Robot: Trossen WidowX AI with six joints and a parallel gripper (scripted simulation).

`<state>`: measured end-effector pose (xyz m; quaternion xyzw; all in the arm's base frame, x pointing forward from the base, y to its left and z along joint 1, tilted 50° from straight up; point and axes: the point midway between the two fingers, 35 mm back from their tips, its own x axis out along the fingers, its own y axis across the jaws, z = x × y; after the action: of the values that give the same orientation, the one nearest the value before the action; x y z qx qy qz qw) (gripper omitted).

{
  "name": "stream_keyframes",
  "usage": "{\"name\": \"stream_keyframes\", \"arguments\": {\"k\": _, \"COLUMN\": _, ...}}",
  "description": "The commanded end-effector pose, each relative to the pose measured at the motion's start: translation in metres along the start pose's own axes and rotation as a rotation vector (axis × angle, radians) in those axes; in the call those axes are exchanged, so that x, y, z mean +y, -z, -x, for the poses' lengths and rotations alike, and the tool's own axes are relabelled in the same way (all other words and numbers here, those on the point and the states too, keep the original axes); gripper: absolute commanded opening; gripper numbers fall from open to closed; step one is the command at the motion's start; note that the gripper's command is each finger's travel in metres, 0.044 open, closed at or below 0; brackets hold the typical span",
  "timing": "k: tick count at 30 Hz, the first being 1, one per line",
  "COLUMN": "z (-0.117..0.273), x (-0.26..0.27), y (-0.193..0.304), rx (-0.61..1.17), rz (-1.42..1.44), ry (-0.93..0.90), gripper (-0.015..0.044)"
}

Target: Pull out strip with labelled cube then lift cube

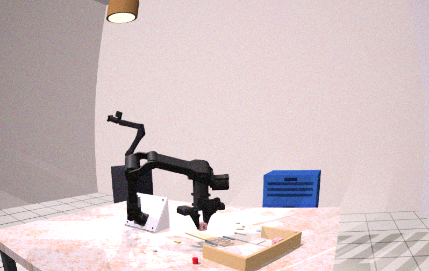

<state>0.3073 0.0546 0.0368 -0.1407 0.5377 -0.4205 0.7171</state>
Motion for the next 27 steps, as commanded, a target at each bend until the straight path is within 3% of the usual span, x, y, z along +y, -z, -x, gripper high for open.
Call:
{"name": "stream_keyframes", "arguments": {"k": 1, "z": -0.001, "x": -0.003, "y": 0.007, "rx": 0.005, "rz": -0.006, "ry": -0.001, "gripper": 0.0}}
{"name": "stream_keyframes", "arguments": {"k": 9, "z": 0.034, "x": -0.003, "y": 0.007, "rx": 0.006, "rz": -0.006, "ry": -0.002, "gripper": 0.0}}
{"name": "stream_keyframes", "arguments": {"k": 27, "z": 0.035, "x": -0.003, "y": 0.007, "rx": 0.006, "rz": -0.006, "ry": -0.002, "gripper": 0.0}}
